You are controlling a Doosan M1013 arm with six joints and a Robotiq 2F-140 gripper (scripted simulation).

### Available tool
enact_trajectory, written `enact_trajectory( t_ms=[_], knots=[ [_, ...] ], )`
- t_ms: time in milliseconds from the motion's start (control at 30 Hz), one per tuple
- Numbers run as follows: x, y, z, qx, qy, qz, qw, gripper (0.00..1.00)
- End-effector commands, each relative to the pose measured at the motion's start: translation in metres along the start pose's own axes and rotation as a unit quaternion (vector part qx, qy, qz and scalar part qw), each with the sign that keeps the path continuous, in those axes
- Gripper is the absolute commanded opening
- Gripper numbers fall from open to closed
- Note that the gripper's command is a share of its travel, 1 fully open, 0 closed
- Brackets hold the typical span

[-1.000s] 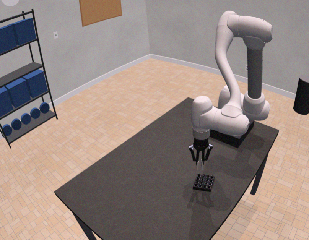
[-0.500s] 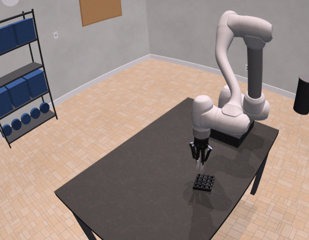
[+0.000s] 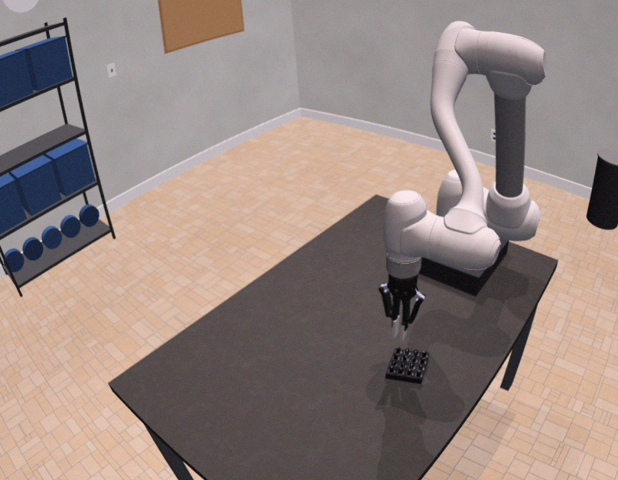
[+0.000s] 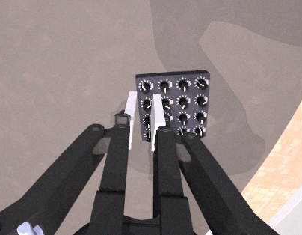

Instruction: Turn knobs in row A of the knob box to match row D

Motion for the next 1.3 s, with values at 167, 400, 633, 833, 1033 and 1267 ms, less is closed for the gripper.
enact_trajectory(
  t_ms=[167,400,633,833,1033,1267],
  knots=[
    [0.0000,-0.0001,0.0000,0.000,0.000,0.000,1.000,0.12],
    [0.0000,-0.0001,0.0000,0.000,0.000,0.000,1.000,0.12],
    [0.0000,-0.0001,0.0000,0.000,0.000,0.000,1.000,0.12],
    [0.0000,0.0002,0.0000,0.000,0.001,0.000,1.000,0.12],
    [0.0001,0.0009,0.0000,0.000,0.003,0.000,1.000,0.12],
    [0.0001,0.0033,0.0000,0.000,0.010,0.000,1.000,0.12]
  ],
)
Point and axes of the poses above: the point where the finger pads meet when closed, its own y axis out along the fingers, its own x axis across the jaws, z = x × y, the point moved 10 cm from there along -y, back along the fingers, and after that the axes turned 3 degrees about y, right-handed, at the moved point
